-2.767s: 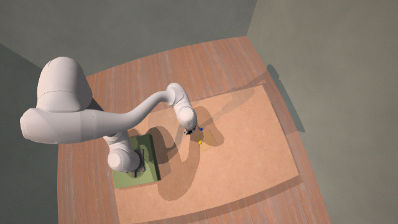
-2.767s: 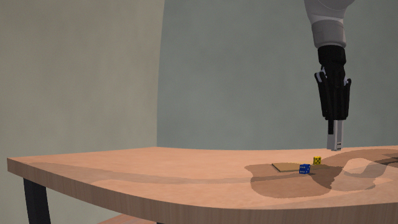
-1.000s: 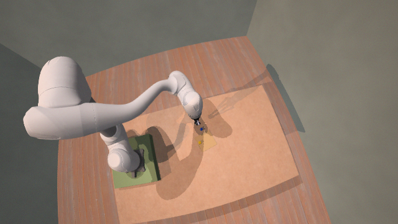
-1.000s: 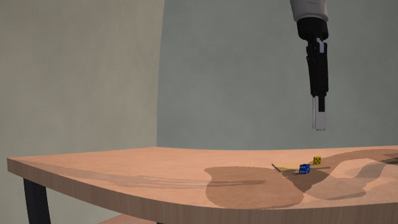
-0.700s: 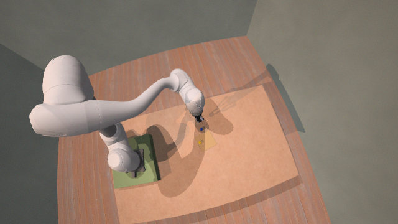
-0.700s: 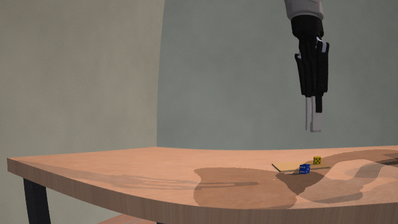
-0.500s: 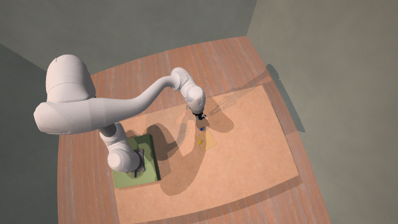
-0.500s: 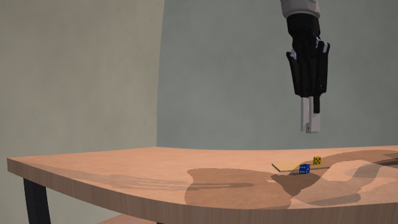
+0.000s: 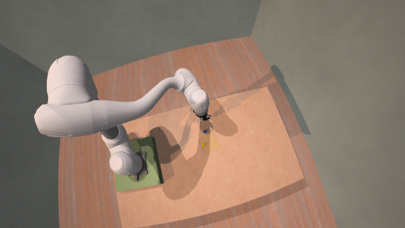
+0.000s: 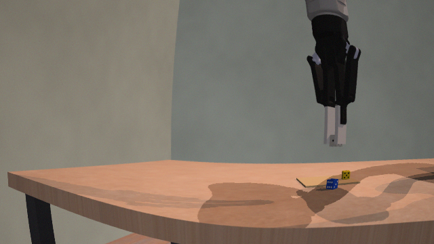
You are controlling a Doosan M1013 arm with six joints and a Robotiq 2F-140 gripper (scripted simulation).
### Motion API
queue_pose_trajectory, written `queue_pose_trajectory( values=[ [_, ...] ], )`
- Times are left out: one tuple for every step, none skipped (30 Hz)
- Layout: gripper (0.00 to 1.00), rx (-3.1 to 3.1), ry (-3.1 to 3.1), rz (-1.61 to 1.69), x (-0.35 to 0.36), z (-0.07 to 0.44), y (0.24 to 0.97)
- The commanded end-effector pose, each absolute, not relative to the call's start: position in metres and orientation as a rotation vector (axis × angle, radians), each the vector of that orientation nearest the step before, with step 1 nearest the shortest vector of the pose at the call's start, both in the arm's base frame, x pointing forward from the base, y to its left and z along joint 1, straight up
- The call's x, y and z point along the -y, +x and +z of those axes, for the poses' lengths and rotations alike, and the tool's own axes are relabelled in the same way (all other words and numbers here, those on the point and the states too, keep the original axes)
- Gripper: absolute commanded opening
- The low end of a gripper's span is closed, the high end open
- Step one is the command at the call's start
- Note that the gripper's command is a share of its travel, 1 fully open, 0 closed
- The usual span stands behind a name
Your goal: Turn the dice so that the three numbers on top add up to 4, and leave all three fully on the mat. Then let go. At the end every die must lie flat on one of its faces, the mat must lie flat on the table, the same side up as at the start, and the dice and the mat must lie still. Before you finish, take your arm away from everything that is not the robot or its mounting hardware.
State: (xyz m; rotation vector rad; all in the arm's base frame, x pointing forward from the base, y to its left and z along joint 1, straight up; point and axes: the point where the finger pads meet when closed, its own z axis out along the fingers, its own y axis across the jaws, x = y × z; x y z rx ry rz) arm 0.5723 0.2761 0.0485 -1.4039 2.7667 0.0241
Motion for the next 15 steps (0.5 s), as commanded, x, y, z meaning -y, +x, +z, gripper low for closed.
queue_pose_trajectory(
  values=[
    [0.09, -2.681, -1.358, 0.083, -0.2728, 0.0483, 0.5725],
    [0.09, -2.648, -1.343, 0.111, -0.2723, 0.0477, 0.5721],
    [0.09, -2.648, -1.343, 0.111, -0.2723, 0.0477, 0.5721],
    [0.09, -2.648, -1.343, 0.111, -0.2723, 0.0477, 0.5721],
    [0.09, -2.611, -1.323, 0.134, -0.2705, 0.0475, 0.5722],
    [0.09, -2.576, -1.304, 0.157, -0.2688, 0.0474, 0.5721],
    [0.09, -2.550, -1.299, 0.189, -0.2705, 0.0467, 0.5702],
    [0.09, -2.521, -1.290, 0.218, -0.2714, 0.0464, 0.5690],
    [0.09, -2.491, -1.277, 0.242, -0.2713, 0.0463, 0.5685],
    [0.09, -2.461, -1.262, 0.260, -0.2701, 0.0464, 0.5685],
    [0.09, -2.440, -1.256, 0.284, -0.2709, 0.0456, 0.5668],
    [0.09, -2.436, -1.255, 0.288, -0.2710, 0.0455, 0.5666],
    [0.09, -2.409, -1.245, 0.311, -0.2710, 0.0449, 0.5655],
    [0.09, -2.383, -1.232, 0.327, -0.2701, 0.0446, 0.5652],
    [0.09, -2.382, -1.231, 0.327, -0.2701, 0.0446, 0.5652]
  ],
)
